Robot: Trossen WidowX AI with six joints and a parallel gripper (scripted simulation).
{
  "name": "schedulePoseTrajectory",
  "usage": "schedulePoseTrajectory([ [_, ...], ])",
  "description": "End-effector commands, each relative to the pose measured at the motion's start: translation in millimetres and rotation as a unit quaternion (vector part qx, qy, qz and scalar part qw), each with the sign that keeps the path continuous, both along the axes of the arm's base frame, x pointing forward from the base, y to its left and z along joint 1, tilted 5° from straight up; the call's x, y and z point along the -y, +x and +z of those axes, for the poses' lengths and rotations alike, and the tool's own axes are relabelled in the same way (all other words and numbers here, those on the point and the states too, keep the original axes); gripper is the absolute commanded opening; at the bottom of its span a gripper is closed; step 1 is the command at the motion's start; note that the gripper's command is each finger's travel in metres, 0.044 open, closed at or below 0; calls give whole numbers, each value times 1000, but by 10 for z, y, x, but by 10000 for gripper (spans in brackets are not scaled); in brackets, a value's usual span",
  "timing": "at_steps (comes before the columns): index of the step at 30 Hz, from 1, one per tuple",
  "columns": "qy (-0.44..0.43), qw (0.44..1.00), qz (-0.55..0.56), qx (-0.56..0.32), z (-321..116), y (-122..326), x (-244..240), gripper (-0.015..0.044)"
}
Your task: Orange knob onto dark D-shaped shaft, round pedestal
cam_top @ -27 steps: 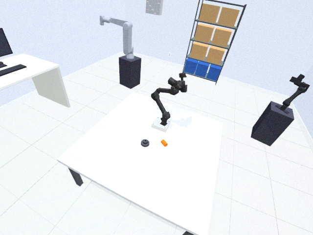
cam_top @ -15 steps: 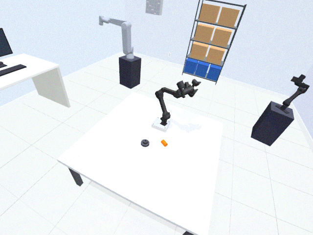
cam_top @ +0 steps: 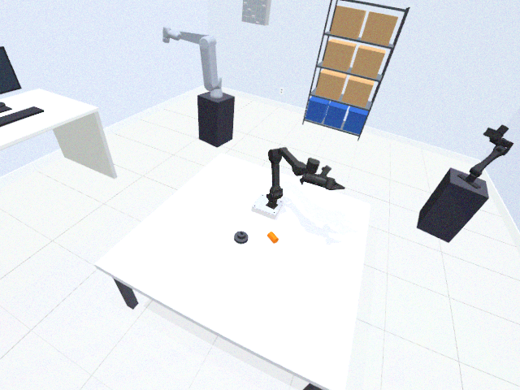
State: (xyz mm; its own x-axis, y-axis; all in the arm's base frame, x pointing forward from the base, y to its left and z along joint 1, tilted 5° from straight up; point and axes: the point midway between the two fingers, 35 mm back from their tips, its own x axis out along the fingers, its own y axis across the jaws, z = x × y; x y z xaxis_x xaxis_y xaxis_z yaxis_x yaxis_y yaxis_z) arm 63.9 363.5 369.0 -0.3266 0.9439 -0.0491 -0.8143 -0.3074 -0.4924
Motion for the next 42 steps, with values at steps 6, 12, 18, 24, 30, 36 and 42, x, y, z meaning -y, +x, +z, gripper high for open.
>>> schedulePoseTrajectory([
  [6,-239,944,-208,-93,-1271,1103,74,440],
  [12,-404,845,-318,-146,-2123,1588,588,440],
  [18,-564,709,-382,-181,-2787,1756,1342,440],
  [24,-682,582,-395,-199,-3108,1699,2017,440],
  [30,-682,582,-395,-199,-3108,1699,2017,440],
  [36,-682,582,-395,-199,-3233,1694,2018,440],
  [42,-682,582,-395,-199,-3358,1684,2022,440],
])
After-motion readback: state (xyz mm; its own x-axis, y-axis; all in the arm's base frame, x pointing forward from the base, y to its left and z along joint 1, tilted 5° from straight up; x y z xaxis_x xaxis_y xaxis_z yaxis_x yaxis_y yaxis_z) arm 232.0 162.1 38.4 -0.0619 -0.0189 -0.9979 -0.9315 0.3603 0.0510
